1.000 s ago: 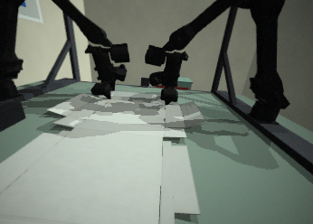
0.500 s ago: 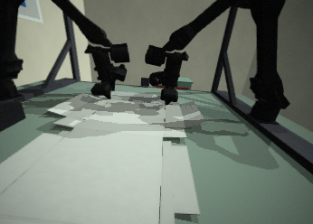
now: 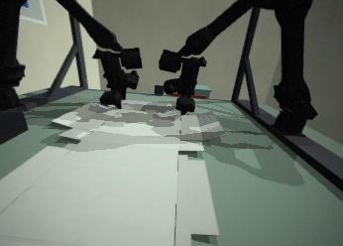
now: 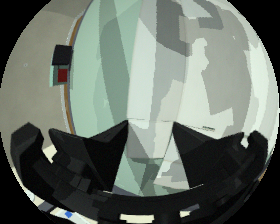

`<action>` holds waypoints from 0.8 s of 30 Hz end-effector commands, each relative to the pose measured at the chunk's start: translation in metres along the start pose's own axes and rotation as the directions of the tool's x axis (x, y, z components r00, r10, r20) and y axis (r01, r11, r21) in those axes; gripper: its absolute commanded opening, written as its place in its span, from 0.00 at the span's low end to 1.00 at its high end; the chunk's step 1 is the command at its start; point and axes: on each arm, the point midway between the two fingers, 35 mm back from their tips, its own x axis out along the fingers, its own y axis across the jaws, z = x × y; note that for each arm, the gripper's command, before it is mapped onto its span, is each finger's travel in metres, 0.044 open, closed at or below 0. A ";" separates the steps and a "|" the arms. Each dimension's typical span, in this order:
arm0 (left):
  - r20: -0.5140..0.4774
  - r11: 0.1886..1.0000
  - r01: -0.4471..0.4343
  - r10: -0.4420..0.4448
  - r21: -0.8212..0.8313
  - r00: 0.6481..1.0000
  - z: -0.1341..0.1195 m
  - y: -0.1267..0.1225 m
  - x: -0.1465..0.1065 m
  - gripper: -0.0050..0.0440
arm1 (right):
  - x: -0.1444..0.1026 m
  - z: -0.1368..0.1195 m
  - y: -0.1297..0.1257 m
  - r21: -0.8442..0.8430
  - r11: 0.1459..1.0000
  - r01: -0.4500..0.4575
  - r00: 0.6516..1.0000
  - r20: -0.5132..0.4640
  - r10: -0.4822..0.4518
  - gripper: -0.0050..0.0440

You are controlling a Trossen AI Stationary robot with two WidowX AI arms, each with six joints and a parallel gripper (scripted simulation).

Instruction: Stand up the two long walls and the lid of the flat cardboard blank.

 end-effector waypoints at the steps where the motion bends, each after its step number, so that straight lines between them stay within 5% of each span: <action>1: -0.022 0.999 -0.028 0.027 -0.023 0.999 0.000 0.013 0.017 0.65 | 0.014 0.001 -0.016 0.026 0.999 0.035 0.999 -0.015 -0.035 0.63; 10: -0.023 0.999 -0.021 0.021 -0.024 1.000 0.000 0.013 0.017 0.65 | 0.014 0.001 -0.016 0.027 0.999 0.026 1.000 -0.015 -0.026 0.63; 15: -0.025 0.996 0.090 -0.091 -0.027 0.996 0.000 0.018 0.016 0.65 | 0.014 0.001 -0.020 0.028 0.996 -0.084 0.996 -0.007 0.085 0.63; 24: -0.025 0.995 0.091 -0.092 -0.026 0.995 0.000 0.018 0.016 0.65 | 0.013 0.001 -0.020 0.029 0.996 -0.087 0.996 -0.007 0.087 0.63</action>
